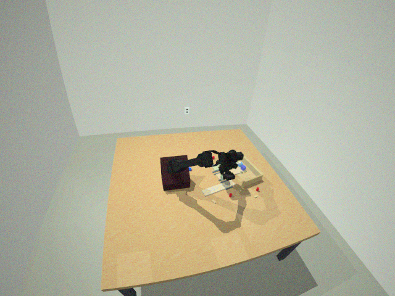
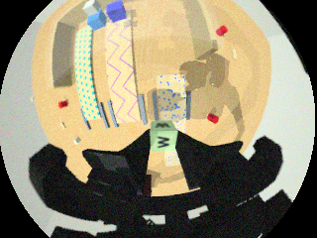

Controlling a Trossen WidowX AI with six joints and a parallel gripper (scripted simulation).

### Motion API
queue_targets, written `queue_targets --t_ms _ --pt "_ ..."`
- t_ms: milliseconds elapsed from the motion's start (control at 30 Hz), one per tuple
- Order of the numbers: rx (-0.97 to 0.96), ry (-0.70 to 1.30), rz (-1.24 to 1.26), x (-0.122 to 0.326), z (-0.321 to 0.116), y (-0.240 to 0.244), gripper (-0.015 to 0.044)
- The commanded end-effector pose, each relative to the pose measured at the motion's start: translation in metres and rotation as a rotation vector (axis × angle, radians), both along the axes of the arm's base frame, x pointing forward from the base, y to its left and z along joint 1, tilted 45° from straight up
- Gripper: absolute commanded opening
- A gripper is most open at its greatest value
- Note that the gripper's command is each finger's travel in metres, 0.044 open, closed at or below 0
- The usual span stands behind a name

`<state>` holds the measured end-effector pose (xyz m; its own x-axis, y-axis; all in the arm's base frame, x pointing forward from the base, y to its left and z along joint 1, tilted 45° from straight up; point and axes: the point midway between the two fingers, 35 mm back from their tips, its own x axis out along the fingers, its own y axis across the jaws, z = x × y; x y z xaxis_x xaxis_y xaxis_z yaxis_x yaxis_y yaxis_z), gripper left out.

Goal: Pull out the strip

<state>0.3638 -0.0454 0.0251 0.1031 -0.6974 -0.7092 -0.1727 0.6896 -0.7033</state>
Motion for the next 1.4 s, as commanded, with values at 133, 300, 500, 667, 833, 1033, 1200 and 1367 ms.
queue_targets --t_ms 133,300,500,667,833,1033,1200,1367 --pt "-0.003 -0.006 0.000 -0.028 -0.004 0.002 0.0000" --pt "-0.003 -0.005 0.000 -0.047 -0.007 0.002 0.0000" --pt "-0.003 -0.004 0.000 -0.060 -0.009 0.003 0.0000" --pt "-0.001 -0.004 0.000 -0.062 0.009 0.021 0.0000" --pt "-0.001 -0.004 0.000 -0.064 0.015 0.027 0.0000" --pt "-0.001 -0.004 0.000 -0.064 0.015 0.027 0.0000" --pt "-0.001 -0.004 0.000 -0.064 0.015 0.027 0.0000" --pt "-0.001 -0.004 0.000 -0.064 0.015 0.027 0.0000"
